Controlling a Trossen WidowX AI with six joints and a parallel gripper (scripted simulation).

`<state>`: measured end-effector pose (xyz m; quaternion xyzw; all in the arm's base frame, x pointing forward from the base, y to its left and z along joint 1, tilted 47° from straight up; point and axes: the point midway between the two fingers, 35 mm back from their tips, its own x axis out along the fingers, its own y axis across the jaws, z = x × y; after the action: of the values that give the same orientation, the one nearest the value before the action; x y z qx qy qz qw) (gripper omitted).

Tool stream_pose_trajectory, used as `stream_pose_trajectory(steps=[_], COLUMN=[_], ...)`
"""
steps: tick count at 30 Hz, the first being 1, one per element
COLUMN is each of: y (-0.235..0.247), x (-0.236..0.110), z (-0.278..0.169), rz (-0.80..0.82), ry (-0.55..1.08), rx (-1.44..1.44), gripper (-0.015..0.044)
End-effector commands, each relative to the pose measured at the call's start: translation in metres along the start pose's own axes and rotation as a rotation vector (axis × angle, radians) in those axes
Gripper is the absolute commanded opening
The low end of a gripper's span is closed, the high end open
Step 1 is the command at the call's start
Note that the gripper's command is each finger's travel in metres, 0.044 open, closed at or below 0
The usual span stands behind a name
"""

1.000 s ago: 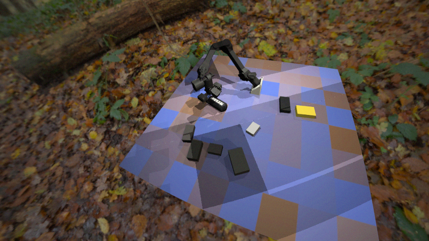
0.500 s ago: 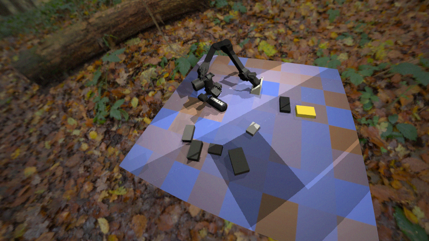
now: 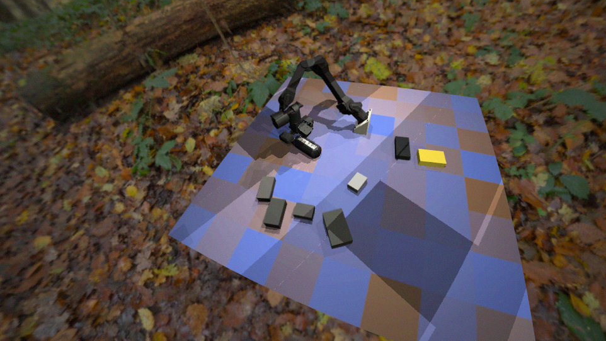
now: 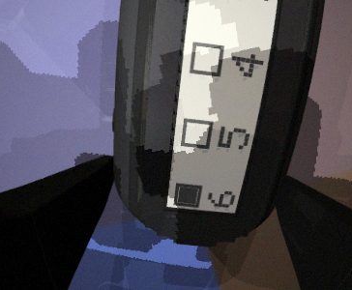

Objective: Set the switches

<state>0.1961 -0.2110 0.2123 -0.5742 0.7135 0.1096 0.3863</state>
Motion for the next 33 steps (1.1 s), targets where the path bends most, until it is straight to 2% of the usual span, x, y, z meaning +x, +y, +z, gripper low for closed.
stream_pose_trajectory(steps=[1,33], y=[0.000,0.000], x=[-0.004,-0.027], z=[0.002,0.012], rz=[-0.001,0.000], ry=[-0.005,-0.007], rx=[0.000,-0.001], gripper=[0.0336,0.0336])
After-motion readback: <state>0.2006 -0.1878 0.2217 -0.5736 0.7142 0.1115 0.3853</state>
